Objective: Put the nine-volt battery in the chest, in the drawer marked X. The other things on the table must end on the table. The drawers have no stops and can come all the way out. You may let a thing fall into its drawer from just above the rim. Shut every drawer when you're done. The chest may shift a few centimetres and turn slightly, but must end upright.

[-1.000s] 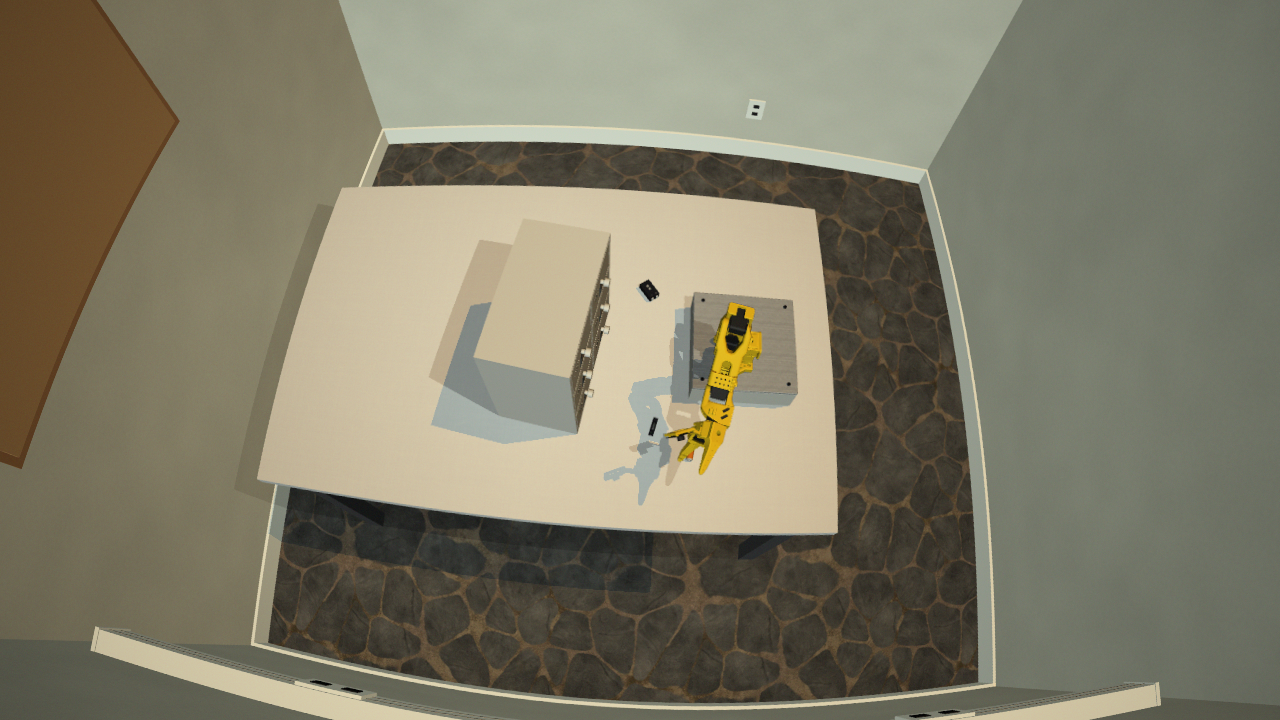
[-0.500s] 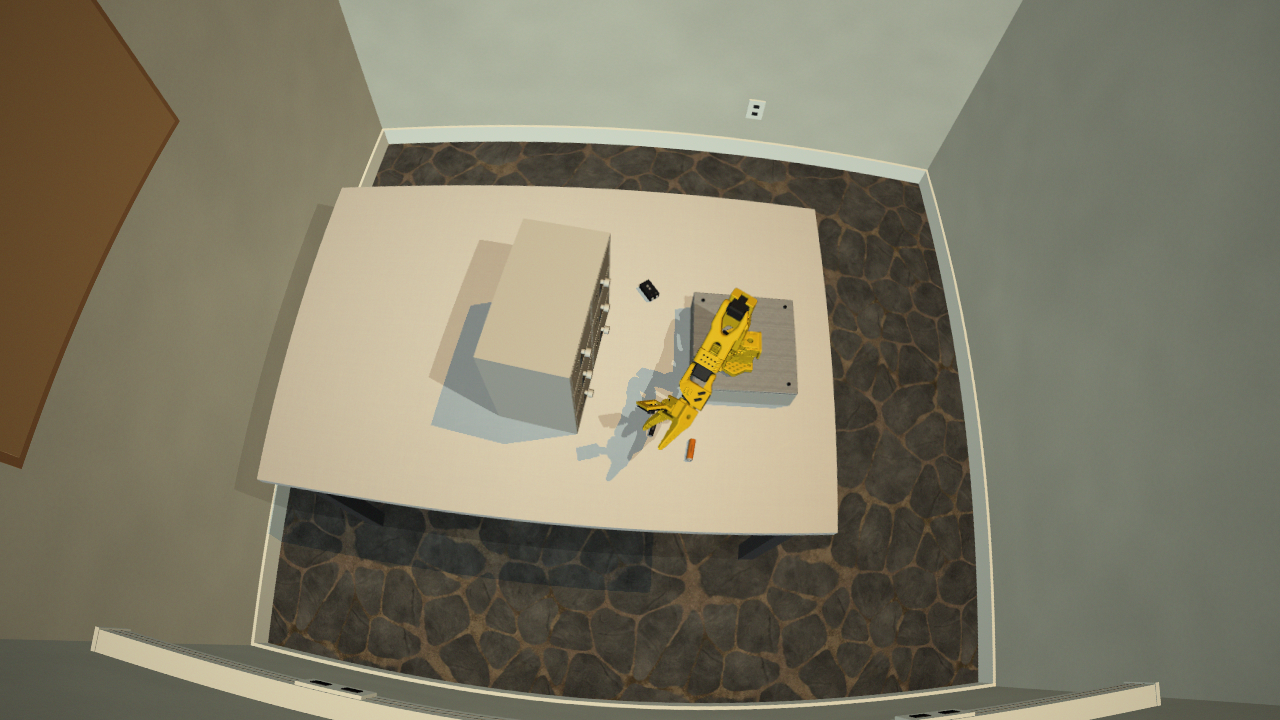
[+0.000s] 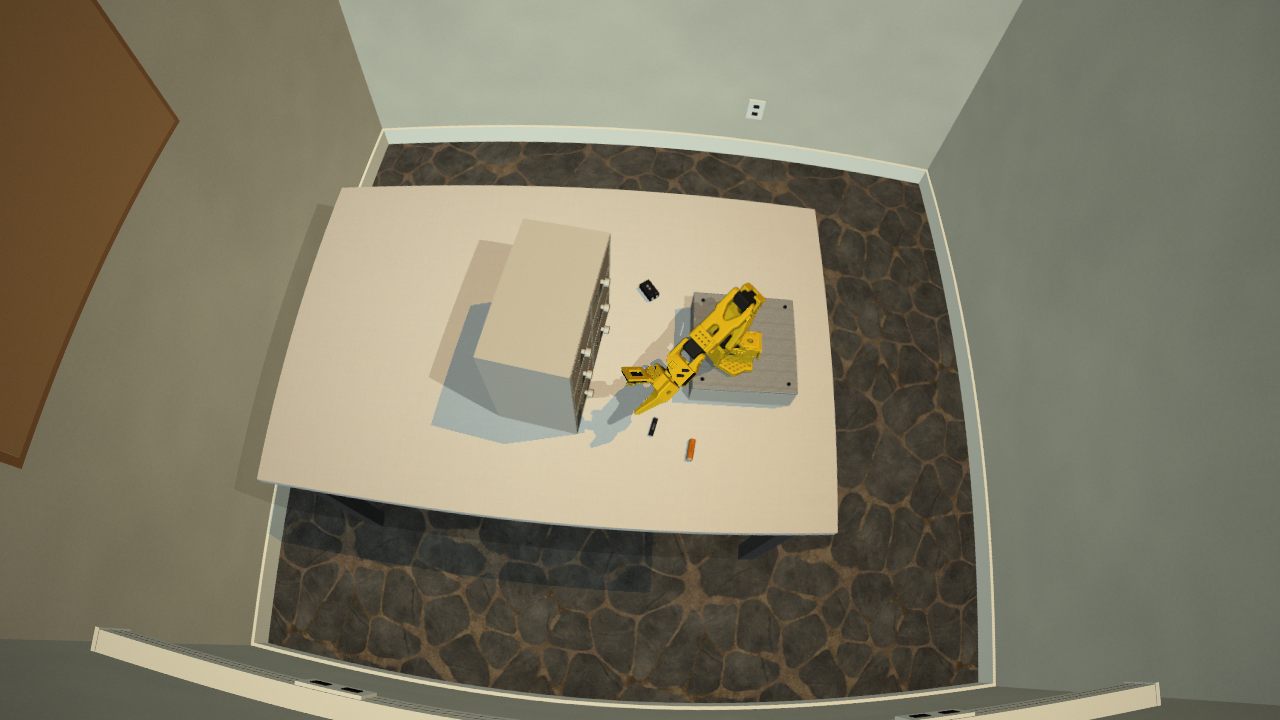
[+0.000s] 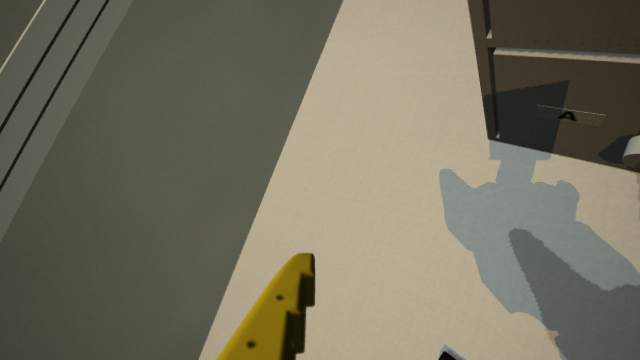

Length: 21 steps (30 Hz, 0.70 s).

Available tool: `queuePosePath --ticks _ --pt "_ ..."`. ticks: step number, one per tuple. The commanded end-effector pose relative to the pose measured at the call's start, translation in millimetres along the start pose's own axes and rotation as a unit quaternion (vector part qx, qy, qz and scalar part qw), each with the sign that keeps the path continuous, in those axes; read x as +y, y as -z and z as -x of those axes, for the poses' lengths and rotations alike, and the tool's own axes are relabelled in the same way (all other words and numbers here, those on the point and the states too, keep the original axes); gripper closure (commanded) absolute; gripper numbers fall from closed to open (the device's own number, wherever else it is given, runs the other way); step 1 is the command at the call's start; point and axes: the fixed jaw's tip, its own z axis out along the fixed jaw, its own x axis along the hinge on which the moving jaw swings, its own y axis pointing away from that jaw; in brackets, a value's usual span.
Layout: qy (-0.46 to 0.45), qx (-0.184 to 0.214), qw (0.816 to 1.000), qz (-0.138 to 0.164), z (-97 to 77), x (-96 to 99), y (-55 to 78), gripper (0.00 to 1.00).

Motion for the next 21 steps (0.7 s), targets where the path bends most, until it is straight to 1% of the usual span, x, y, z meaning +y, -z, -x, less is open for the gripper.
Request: queuePosePath --ticks 1,10,12,21 --pt "0.015 0.007 0.999 -0.051 4.4 -24.7 11.3 0.50" --pt "0.037 0.036 0.987 -0.155 4.8 -75.6 36.4 0.50" --pt "0.037 0.036 0.987 -0.155 4.8 -75.6 36.4 0.50" --pt "0.043 0.083 0.966 -0.243 -6.8 -116.6 68.4 0.50"
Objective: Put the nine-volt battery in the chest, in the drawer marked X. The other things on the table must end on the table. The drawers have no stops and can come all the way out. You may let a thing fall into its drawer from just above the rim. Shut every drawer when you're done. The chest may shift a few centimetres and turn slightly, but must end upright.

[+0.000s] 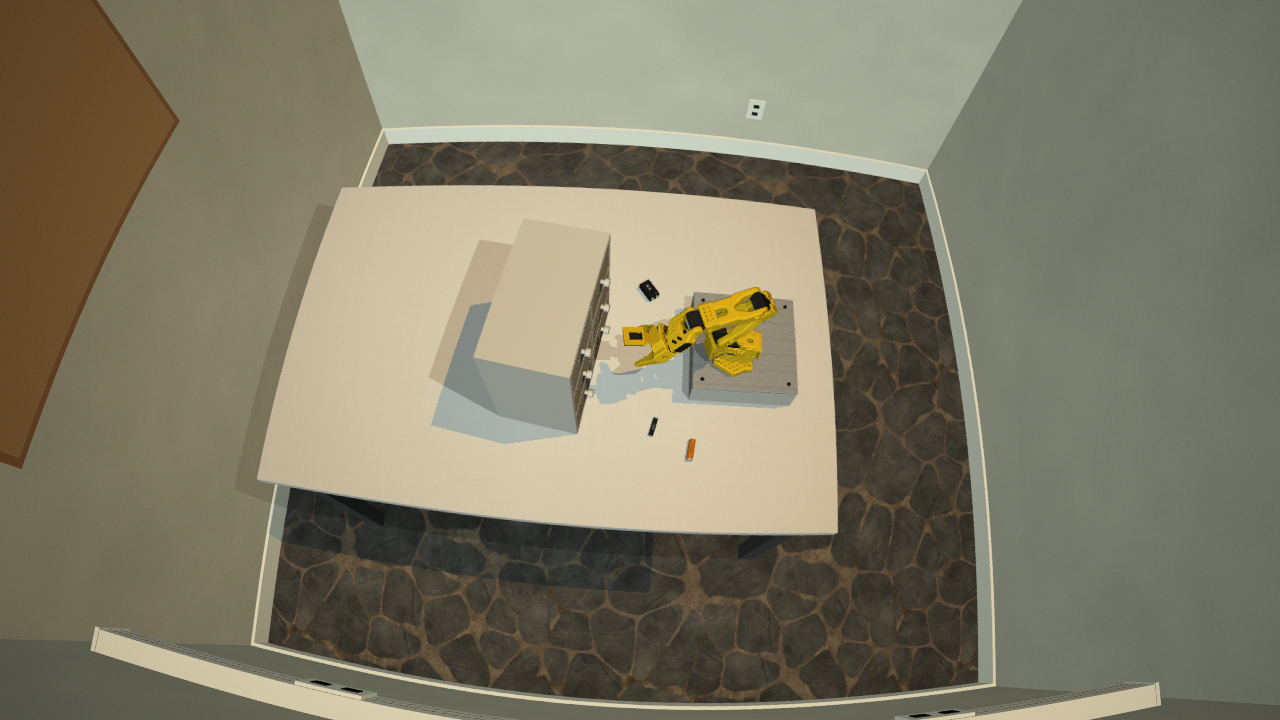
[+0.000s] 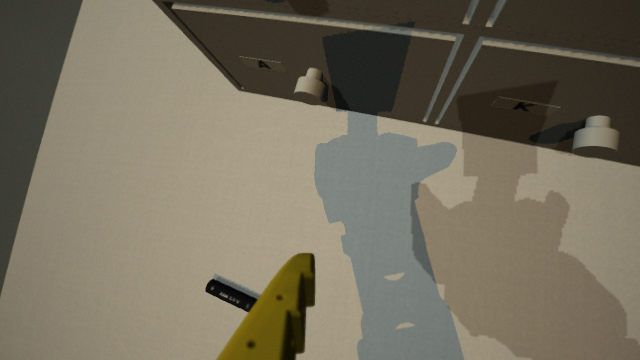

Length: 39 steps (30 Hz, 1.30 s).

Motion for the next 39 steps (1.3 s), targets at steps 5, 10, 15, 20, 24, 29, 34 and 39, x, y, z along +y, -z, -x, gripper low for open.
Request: queuePosePath --ticks 5,10,15,20,24,29,34,39 --pt "0.006 0.050 0.996 -0.070 -22.9 -39.6 17.2 0.50" --pt "0.006 0.072 0.993 -0.091 -32.8 -51.2 23.0 0.50" --pt "0.004 0.098 0.989 -0.110 -44.4 -62.0 29.7 0.50" --pt "0.004 0.098 0.989 -0.110 -44.4 -62.0 29.7 0.50" --pt "0.004 0.098 0.989 -0.110 -44.4 -62.0 29.7 0.50" --pt "0.004 0.098 0.989 -0.110 -44.4 -62.0 29.7 0.50" --pt "0.004 0.098 0.989 -0.110 -44.4 -62.0 29.7 0.50" --pt "0.004 0.098 0.989 -0.110 -44.4 -62.0 29.7 0.50"
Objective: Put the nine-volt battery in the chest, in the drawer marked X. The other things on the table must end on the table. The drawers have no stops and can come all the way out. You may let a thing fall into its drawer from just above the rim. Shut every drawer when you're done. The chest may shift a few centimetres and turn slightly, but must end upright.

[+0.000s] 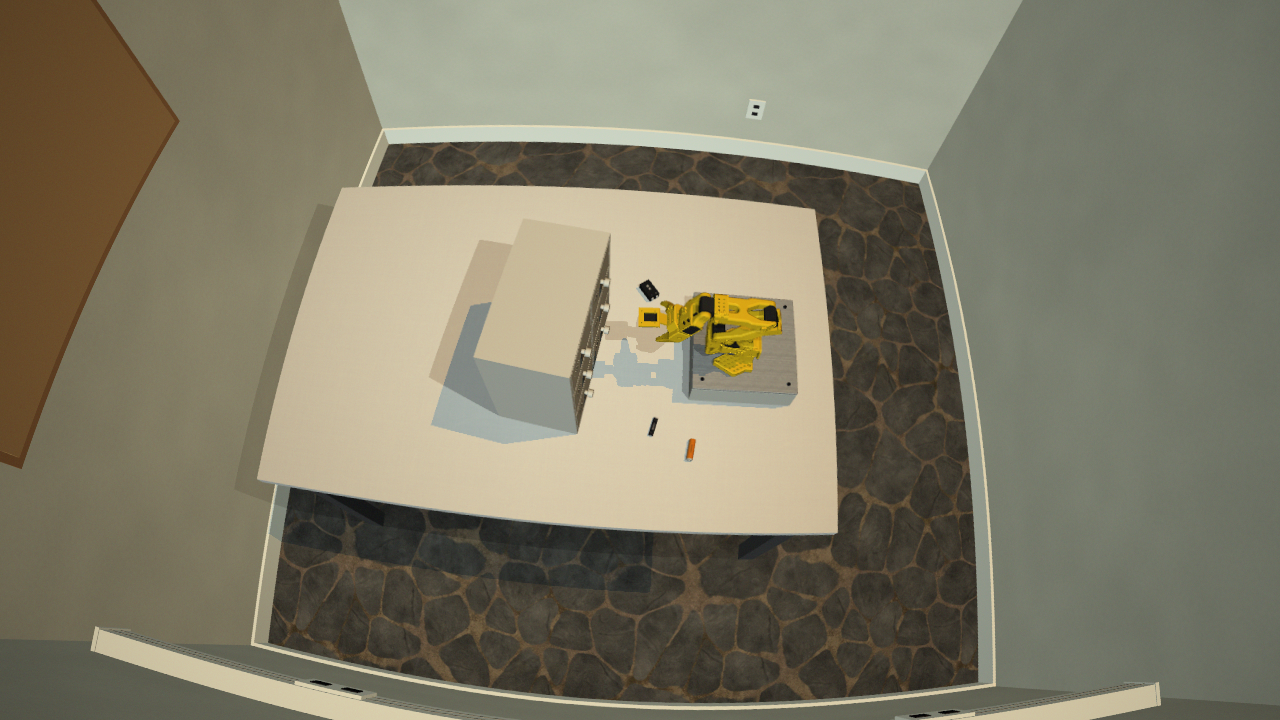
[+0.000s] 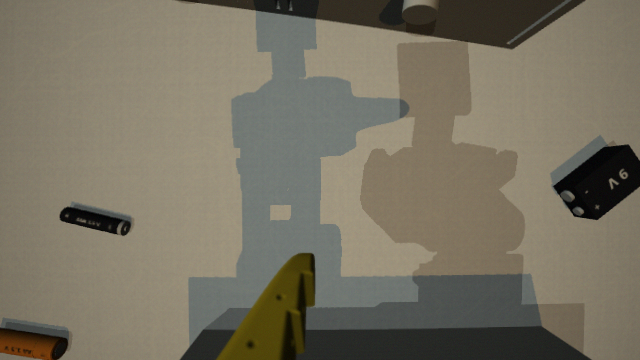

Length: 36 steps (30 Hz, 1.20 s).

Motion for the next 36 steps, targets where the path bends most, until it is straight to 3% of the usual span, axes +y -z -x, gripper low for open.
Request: queuePosePath --ticks 1,18,36 --pt "0.001 0.006 1.000 -0.001 -3.6 -0.9 -0.9 0.50" --pt "-0.005 -0.053 0.999 -0.006 23.8 -3.4 -26.9 0.50" --pt "-0.010 -0.112 0.994 -0.010 41.7 -5.9 -51.0 0.50"
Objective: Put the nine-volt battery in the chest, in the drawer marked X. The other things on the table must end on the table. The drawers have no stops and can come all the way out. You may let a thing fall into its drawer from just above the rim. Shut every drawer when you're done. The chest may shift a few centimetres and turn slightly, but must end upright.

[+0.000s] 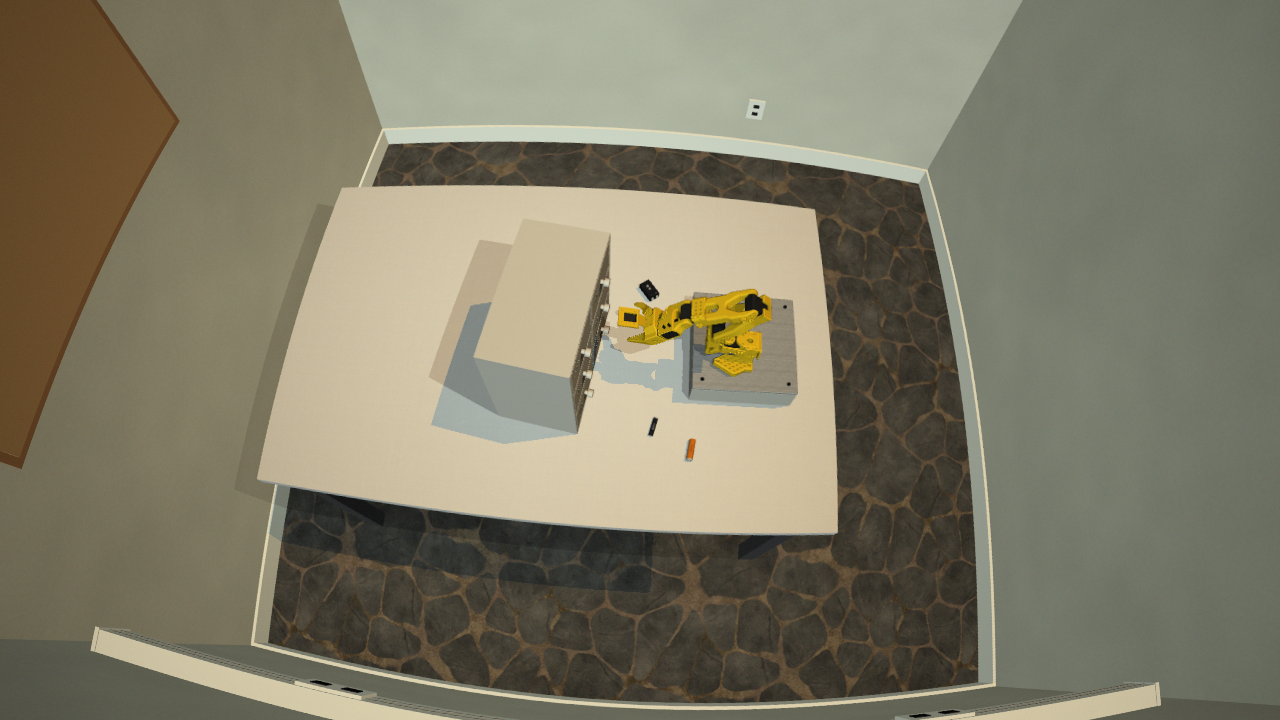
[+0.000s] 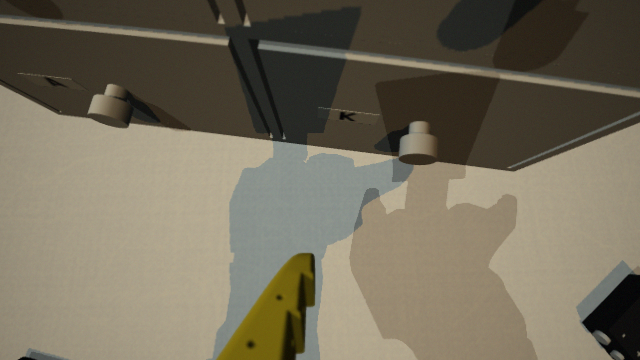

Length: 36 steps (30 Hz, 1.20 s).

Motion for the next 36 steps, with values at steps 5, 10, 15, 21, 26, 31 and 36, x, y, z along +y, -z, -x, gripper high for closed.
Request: queuePosePath --ticks 5,10,15,21,26,31,36 --pt "-0.006 -0.015 1.000 -0.003 -1.2 -1.9 -13.3 0.50" --pt "-0.008 -0.035 0.999 -0.005 0.4 -2.5 -20.5 0.50" --pt "-0.009 -0.055 0.998 -0.006 1.2 -3.1 -26.8 0.50" --pt "-0.011 -0.070 0.997 -0.008 1.4 -3.6 -31.1 0.50" --pt "-0.012 -0.090 0.996 -0.009 1.1 -4.1 -35.7 0.50" --pt "-0.014 -0.109 0.994 -0.011 0.2 -4.7 -39.1 0.50" --pt "-0.015 -0.121 0.993 -0.011 -0.5 -5.0 -40.6 0.50"
